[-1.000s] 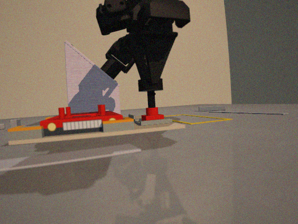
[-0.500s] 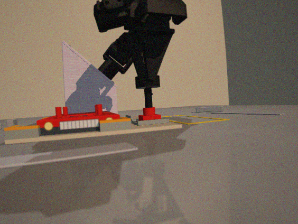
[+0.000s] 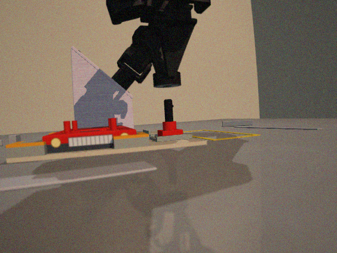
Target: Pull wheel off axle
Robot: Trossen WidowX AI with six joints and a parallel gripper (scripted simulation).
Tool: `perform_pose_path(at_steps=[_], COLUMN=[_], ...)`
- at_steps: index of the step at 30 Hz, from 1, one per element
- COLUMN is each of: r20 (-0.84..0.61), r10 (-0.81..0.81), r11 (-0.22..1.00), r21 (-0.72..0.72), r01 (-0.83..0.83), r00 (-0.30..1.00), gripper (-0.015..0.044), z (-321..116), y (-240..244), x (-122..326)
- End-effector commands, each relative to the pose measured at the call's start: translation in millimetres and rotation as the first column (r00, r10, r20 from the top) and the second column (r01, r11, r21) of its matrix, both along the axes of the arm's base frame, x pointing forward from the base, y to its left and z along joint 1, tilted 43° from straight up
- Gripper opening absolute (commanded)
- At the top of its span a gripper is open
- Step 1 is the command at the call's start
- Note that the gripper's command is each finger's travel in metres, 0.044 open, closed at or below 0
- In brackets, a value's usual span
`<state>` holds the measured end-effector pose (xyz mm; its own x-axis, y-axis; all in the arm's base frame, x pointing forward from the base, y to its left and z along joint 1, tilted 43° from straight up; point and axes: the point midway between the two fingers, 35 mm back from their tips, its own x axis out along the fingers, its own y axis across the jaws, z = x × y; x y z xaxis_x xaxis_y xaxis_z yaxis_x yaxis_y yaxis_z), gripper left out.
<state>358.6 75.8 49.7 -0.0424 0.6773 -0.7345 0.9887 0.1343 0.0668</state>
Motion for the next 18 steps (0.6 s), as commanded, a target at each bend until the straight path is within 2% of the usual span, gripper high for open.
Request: perform_pose_path(at_steps=[1, 18], r20=[0.005, 0.002], r10=[0.001, -0.002], r11=[1.0, 1.0], r21=[-0.005, -0.003], r01=[-0.001, 0.002], r00=[1.0, 1.0], gripper=[0.0, 0.0], z=[12, 34], y=[-11, 14], x=[1, -22])
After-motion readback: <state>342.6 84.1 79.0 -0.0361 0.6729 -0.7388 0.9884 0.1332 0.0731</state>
